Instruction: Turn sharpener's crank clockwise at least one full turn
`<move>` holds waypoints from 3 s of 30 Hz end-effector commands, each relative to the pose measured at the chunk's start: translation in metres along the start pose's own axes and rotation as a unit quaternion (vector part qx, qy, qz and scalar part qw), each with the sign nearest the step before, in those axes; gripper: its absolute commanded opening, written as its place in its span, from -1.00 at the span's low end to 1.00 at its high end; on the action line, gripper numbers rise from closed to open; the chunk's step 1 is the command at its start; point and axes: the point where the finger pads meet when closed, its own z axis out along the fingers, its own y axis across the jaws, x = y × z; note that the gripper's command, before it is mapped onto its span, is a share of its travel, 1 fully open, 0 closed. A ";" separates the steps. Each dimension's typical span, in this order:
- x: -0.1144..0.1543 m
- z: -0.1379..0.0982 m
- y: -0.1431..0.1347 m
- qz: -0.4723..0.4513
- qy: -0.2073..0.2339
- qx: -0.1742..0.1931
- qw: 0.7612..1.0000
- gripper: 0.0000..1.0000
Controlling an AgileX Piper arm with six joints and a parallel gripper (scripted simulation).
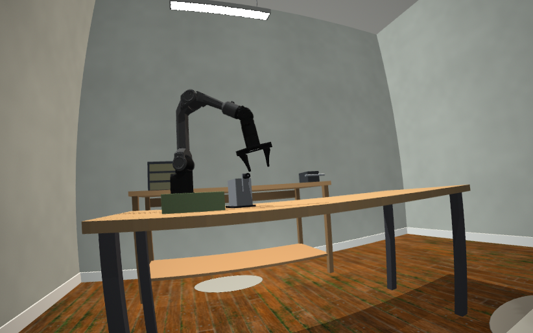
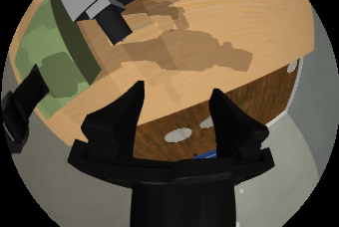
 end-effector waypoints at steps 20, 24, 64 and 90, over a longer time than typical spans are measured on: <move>-0.004 -0.080 -0.015 0.000 0.000 0.001 1.000 0.37; -0.006 -0.098 -0.018 0.000 0.000 0.000 1.000 0.37; -0.028 -0.080 0.017 0.563 -0.013 0.002 0.827 0.37; -0.038 -0.071 0.039 0.821 -0.006 -0.014 0.570 0.37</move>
